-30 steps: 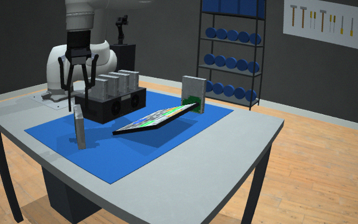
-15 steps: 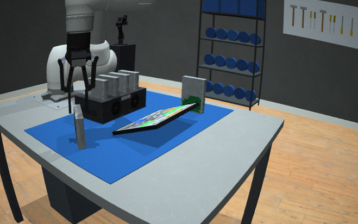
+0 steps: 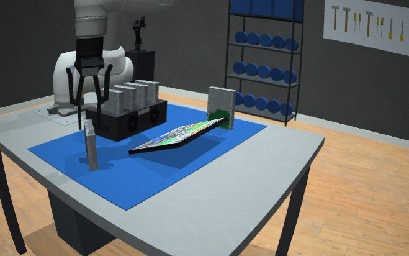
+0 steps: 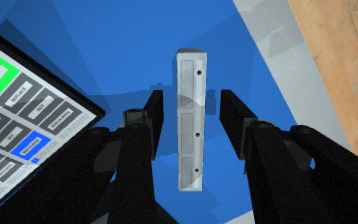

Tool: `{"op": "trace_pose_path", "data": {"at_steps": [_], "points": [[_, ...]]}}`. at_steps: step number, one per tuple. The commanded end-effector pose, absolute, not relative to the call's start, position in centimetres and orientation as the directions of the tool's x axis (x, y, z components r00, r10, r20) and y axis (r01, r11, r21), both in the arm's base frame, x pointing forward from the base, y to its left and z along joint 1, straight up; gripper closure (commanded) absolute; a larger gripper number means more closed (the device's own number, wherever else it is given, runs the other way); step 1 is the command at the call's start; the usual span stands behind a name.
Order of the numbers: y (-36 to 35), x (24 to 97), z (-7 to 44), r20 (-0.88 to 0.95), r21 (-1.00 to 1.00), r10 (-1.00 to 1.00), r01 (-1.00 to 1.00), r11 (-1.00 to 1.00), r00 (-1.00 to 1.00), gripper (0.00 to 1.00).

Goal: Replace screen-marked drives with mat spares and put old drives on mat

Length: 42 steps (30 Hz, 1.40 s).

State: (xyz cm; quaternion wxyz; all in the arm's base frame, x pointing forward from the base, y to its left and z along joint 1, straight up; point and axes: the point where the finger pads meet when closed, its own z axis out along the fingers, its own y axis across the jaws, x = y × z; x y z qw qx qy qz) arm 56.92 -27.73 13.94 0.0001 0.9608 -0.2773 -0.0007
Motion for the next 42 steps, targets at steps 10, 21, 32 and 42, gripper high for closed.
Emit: {"op": "trace_pose_path", "data": {"at_steps": [10, 21, 32, 42], "points": [[-27.7, 57.0, 13.5, 0.0, 0.0, -0.533, -0.533, -0.846, 0.846, 0.6], [-27.7, 57.0, 12.3, 0.0, 0.0, -0.533, -0.533, -0.846, 0.846, 0.6], [-27.7, 57.0, 10.1, 0.0, 0.0, -0.533, -0.533, -0.846, 0.846, 0.6], [-27.7, 57.0, 8.7, 0.0, 0.0, -0.533, -0.533, -0.846, 0.846, 0.6]]}}
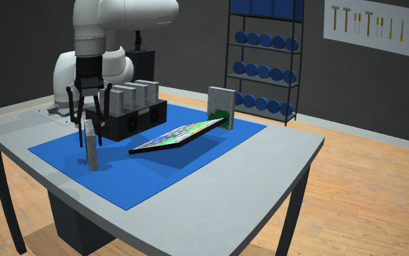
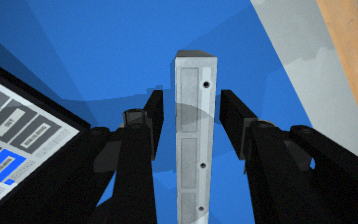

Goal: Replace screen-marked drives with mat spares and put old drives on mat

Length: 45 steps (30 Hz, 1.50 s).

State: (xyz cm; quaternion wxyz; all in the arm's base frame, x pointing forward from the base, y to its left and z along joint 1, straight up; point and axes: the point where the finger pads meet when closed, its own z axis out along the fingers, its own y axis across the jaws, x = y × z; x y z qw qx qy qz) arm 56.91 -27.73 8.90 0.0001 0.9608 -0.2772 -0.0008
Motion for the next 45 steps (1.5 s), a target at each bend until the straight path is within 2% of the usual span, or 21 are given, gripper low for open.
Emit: {"op": "trace_pose_path", "data": {"at_steps": [1, 32, 33, 45], "points": [[-27.7, 57.0, 8.5, 0.0, 0.0, -0.533, -0.533, -0.846, 0.846, 0.6], [-27.7, 57.0, 7.5, 0.0, 0.0, -0.533, -0.533, -0.846, 0.846, 0.6], [-27.7, 57.0, 7.5, 0.0, 0.0, -0.533, -0.533, -0.846, 0.846, 0.74], [-27.7, 57.0, 7.6, 0.0, 0.0, -0.533, -0.533, -0.846, 0.846, 0.75]]}}
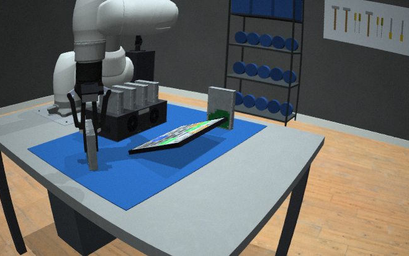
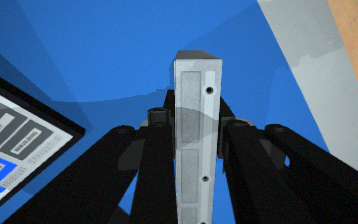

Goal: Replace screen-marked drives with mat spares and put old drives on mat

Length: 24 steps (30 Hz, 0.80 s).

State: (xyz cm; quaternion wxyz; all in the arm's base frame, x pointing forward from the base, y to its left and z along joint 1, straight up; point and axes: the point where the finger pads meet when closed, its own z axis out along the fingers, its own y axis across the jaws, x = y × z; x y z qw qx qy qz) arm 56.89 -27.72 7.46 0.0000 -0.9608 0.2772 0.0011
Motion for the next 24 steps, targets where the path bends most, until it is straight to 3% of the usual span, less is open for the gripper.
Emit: {"op": "trace_pose_path", "data": {"at_steps": [1, 24], "points": [[-27.74, 56.95, 7.58, 0.0, 0.0, -0.533, -0.533, -0.846, 0.846, 0.75], [-27.74, 56.95, 7.77, 0.0, 0.0, -0.533, -0.533, -0.846, 0.846, 0.76]]}}
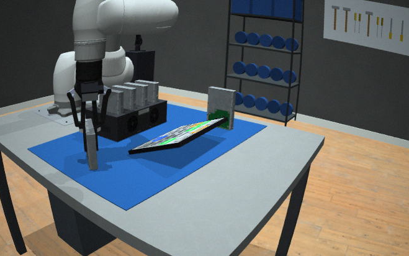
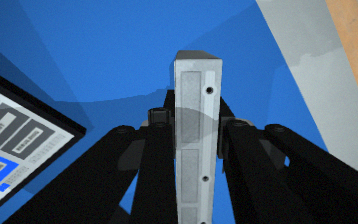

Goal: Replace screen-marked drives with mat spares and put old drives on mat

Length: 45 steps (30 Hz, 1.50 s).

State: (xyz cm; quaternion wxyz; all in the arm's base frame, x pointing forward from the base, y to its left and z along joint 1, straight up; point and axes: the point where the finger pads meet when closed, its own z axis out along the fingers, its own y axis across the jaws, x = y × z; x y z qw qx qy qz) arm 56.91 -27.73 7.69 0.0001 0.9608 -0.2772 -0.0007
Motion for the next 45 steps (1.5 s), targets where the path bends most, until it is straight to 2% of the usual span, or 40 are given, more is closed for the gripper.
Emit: {"op": "trace_pose_path", "data": {"at_steps": [1, 3, 4, 45], "points": [[-27.7, 57.0, 7.8, 0.0, 0.0, -0.533, -0.533, -0.846, 0.846, 0.76], [-27.7, 57.0, 7.8, 0.0, 0.0, -0.533, -0.533, -0.846, 0.846, 0.76], [-27.7, 57.0, 7.8, 0.0, 0.0, -0.533, -0.533, -0.846, 0.846, 0.9], [-27.7, 57.0, 9.0, 0.0, 0.0, -0.533, -0.533, -0.846, 0.846, 0.9]]}}
